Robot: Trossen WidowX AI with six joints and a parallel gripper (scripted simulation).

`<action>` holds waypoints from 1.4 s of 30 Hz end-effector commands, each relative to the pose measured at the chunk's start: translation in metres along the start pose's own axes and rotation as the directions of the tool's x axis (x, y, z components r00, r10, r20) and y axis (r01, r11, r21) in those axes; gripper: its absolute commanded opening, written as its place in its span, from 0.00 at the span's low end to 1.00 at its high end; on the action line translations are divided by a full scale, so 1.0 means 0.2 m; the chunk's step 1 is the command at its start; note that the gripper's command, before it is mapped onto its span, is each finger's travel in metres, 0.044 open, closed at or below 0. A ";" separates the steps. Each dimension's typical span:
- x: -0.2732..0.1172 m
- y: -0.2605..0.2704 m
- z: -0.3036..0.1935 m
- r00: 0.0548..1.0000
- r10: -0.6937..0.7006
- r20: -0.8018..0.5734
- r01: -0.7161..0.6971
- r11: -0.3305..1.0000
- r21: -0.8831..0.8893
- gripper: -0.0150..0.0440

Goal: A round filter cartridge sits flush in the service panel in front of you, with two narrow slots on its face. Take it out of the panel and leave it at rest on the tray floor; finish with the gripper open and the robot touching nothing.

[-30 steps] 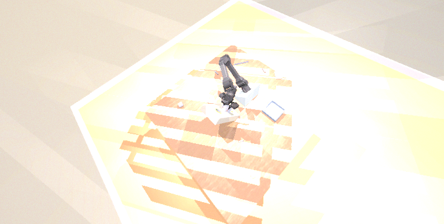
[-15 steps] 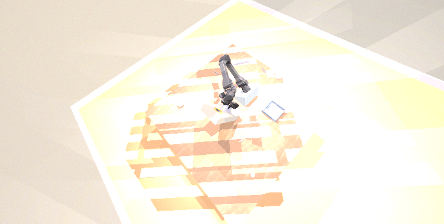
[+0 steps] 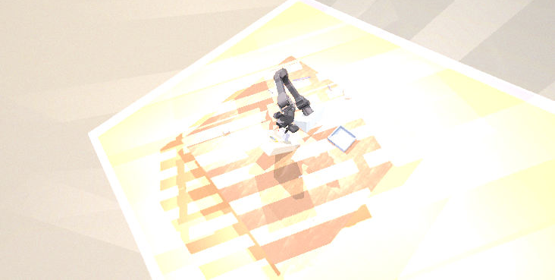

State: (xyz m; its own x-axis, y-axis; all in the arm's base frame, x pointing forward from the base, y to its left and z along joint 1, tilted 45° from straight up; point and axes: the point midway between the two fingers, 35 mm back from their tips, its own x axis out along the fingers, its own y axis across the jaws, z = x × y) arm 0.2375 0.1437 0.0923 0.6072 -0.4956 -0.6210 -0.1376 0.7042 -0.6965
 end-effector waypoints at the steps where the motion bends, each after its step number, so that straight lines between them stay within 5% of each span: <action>1: -0.10 0.01 0.01 1.000 0.008 0.004 -0.008 1.000 0.003 0.25; 8: -0.28 -0.01 0.01 1.000 -0.001 0.006 0.001 1.000 0.003 0.25; 29: -0.22 0.44 0.01 1.000 0.003 0.008 -0.003 1.000 0.008 0.25; 42: -0.36 0.79 -0.22 0.966 0.241 -0.097 -0.260 0.866 -0.428 0.25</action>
State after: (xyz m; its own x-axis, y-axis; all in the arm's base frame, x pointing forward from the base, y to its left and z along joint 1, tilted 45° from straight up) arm 0.1541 0.2567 0.0213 0.5096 -0.3951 -0.7643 -0.5120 0.5746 -0.6385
